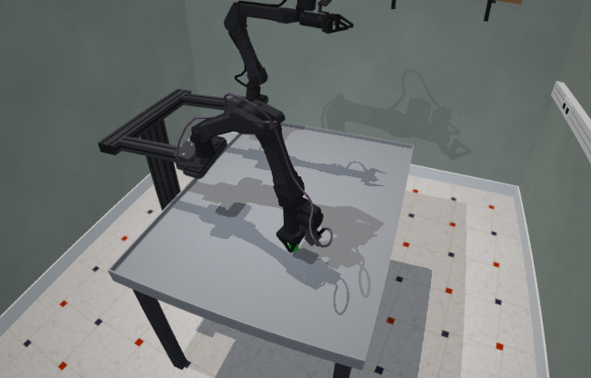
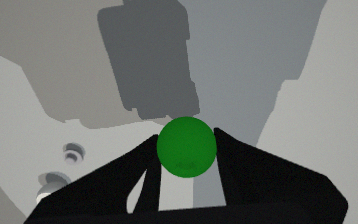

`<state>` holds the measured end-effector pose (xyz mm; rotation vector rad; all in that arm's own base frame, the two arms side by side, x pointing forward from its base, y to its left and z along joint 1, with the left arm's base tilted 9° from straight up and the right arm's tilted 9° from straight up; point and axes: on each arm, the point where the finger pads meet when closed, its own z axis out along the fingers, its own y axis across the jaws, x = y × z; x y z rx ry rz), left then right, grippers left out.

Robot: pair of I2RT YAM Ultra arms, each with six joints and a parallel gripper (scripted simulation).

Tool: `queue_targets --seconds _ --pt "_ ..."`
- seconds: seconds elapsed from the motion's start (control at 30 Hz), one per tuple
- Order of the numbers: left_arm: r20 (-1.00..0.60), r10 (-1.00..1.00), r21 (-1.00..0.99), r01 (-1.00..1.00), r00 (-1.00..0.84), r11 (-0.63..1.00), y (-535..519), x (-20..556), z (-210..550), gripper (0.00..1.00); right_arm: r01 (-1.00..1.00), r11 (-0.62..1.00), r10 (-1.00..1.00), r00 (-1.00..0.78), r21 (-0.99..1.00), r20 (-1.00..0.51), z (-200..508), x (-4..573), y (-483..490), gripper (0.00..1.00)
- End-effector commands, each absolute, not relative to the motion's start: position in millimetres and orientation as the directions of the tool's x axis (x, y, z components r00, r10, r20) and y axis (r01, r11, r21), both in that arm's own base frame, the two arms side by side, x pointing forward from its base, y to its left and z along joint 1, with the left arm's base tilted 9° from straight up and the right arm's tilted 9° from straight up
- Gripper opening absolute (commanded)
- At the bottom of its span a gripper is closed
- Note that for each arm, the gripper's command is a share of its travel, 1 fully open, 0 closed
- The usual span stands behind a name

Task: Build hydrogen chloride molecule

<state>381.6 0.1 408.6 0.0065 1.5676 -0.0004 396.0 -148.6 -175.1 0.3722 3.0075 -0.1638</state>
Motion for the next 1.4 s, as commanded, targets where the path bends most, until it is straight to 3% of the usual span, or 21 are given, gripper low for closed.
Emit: queue_targets --seconds 0.0,1.37 --pt "-1.0 0.013 0.013 0.021 0.012 1.0 -3.3 373.1 415.0 1.0 0.289 0.954 0.273 -0.947 -0.079 -0.168 -161.6 401.1 -158.7 0.0" --pt "-1.0 0.013 0.013 0.021 0.012 1.0 -3.3 373.1 415.0 1.0 0.686 0.727 0.669 -0.712 -0.012 -0.213 -140.5 307.2 -285.3 0.0"
